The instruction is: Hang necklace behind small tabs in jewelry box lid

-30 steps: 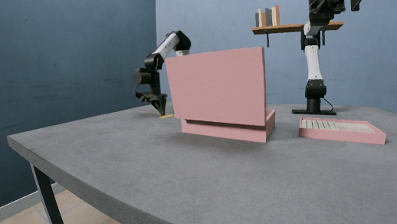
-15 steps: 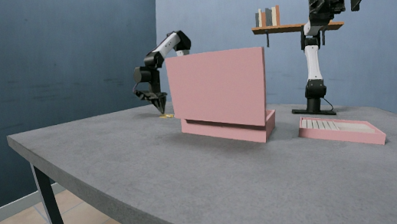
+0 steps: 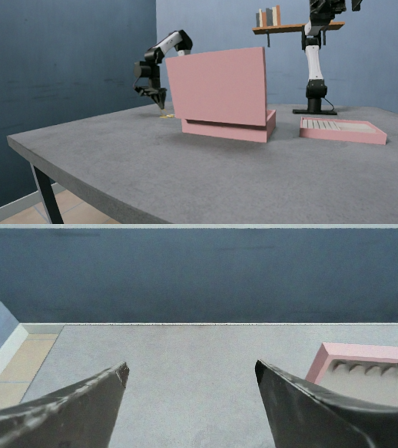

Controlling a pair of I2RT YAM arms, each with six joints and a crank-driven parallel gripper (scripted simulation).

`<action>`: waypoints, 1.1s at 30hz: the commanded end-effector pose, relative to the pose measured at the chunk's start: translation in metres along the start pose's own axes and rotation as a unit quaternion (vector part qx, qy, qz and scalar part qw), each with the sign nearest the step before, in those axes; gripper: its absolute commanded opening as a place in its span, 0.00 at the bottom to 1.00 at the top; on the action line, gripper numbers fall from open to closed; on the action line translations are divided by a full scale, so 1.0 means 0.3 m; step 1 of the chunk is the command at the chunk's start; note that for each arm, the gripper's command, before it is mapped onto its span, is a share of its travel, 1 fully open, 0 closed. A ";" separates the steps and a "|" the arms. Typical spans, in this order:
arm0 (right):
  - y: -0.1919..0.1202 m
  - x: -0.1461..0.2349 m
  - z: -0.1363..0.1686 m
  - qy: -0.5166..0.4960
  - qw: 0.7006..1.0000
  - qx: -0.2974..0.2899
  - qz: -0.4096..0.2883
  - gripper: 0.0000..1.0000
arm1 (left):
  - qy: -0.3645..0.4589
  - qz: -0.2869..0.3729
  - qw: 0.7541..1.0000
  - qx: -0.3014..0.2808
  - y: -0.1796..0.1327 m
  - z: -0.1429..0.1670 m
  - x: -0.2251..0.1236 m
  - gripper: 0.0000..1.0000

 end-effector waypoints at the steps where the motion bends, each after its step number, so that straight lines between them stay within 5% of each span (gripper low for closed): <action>1: -0.069 0.005 -0.006 -0.001 1.000 -0.002 -0.019 0.00 | 0.002 -0.006 1.000 -0.011 -0.013 -0.023 0.007 1.00; 24: -0.125 0.007 -0.006 -0.001 1.000 -0.002 -0.022 0.00 | 0.002 -0.006 1.000 -0.011 -0.013 -0.023 0.007 1.00; 33: -0.114 -0.027 -0.008 -0.091 0.994 -0.019 -0.054 0.00 | 0.002 -0.006 1.000 -0.011 -0.013 -0.023 0.007 1.00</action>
Point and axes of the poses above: on each arm, the point where the finger pads meet when closed, its own y axis out along the fingers, its own x axis across the jaws, z = x × y, the point moved 9 cm from there along -y, back along the fingers, and after that the axes turned 4 degrees about y, right-handed, at the moved point
